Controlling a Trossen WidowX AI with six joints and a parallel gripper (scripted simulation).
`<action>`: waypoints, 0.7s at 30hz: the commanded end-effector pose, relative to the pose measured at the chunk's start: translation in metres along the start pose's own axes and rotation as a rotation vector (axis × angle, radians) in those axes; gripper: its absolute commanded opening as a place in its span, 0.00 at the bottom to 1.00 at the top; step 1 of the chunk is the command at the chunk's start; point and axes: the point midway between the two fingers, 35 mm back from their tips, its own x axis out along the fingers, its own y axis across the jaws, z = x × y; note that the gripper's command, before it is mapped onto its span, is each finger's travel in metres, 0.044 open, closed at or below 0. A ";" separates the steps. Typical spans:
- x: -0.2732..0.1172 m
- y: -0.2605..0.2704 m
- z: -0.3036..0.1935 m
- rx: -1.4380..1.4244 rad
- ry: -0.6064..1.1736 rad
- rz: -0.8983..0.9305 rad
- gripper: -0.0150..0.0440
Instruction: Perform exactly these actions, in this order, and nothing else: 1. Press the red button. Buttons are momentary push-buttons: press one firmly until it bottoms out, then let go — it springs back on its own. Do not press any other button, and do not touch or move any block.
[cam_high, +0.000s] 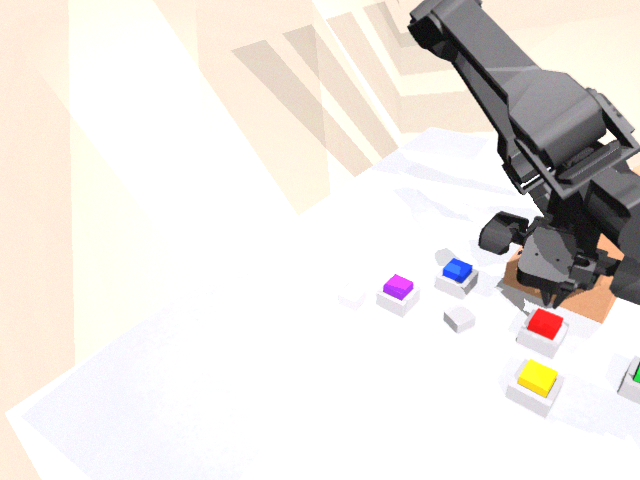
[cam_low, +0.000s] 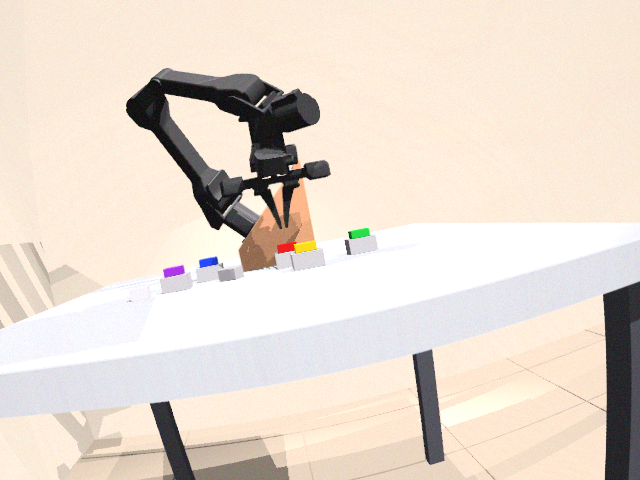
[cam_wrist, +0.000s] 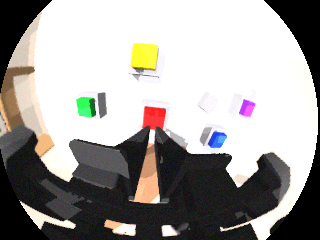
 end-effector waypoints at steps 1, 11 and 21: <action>0.001 0.000 0.000 -0.005 -0.002 -0.004 0.29; 0.012 0.000 0.000 -0.005 -0.002 -0.004 0.29; 0.028 -0.001 0.000 -0.005 -0.002 -0.005 0.29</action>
